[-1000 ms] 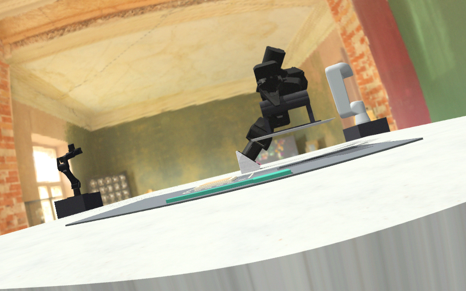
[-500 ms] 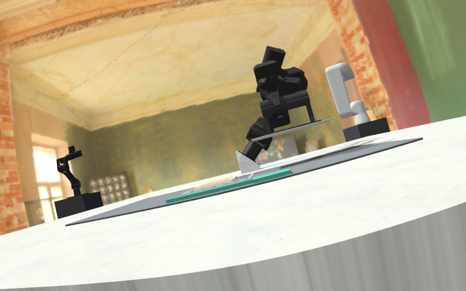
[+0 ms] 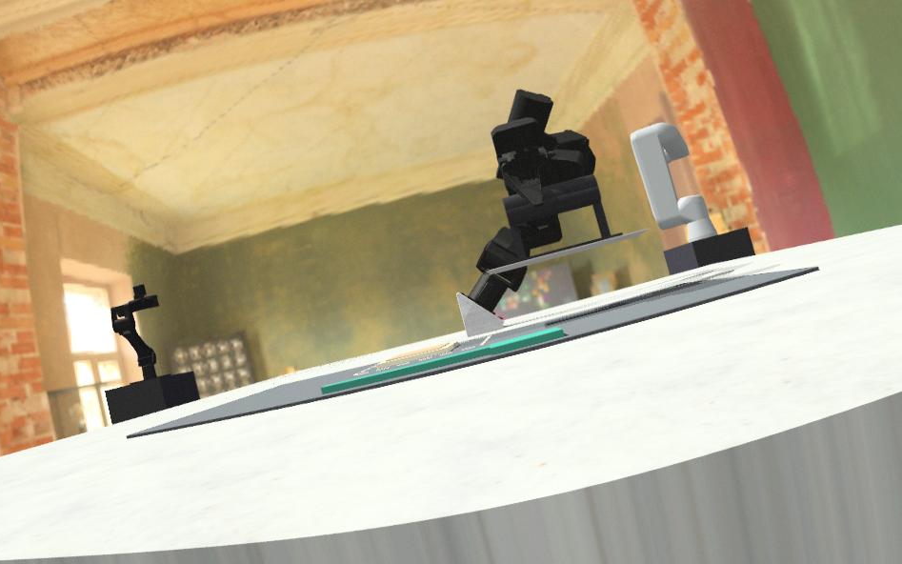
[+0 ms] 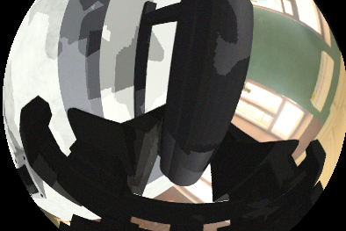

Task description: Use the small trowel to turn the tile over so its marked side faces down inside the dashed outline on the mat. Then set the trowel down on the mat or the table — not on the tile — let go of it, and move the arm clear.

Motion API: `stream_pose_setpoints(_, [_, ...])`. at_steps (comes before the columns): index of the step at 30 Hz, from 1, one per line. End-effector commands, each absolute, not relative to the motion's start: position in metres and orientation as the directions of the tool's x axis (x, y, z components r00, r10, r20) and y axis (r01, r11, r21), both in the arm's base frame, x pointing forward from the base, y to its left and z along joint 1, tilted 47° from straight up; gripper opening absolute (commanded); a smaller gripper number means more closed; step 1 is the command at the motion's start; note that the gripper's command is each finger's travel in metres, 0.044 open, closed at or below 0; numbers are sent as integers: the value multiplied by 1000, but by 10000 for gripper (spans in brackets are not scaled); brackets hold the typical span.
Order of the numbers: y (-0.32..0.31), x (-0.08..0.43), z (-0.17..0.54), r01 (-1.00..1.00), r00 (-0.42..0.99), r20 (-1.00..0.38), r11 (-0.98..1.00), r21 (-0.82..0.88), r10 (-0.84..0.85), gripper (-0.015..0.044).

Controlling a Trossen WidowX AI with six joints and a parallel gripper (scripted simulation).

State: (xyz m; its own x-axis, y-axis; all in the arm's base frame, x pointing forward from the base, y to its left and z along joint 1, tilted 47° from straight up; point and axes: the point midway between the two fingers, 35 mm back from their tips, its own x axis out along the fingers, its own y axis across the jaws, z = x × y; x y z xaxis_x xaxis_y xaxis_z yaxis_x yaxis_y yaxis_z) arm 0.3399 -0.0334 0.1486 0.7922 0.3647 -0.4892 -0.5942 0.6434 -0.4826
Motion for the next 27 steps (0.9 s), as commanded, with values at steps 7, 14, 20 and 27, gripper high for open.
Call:
stream_pose_setpoints(7, [-40,344,144,-591,785,-513,668,-453,347,0])
stream_pose_setpoints(14, [-57,354,130,-572,759,-579,732,-371,299,0])
stream_pose_setpoints(20, [-71,362,117,-544,728,-634,782,-303,261,0])
stream_pose_setpoints(27, [-88,369,101,-500,684,-696,835,-230,219,0])
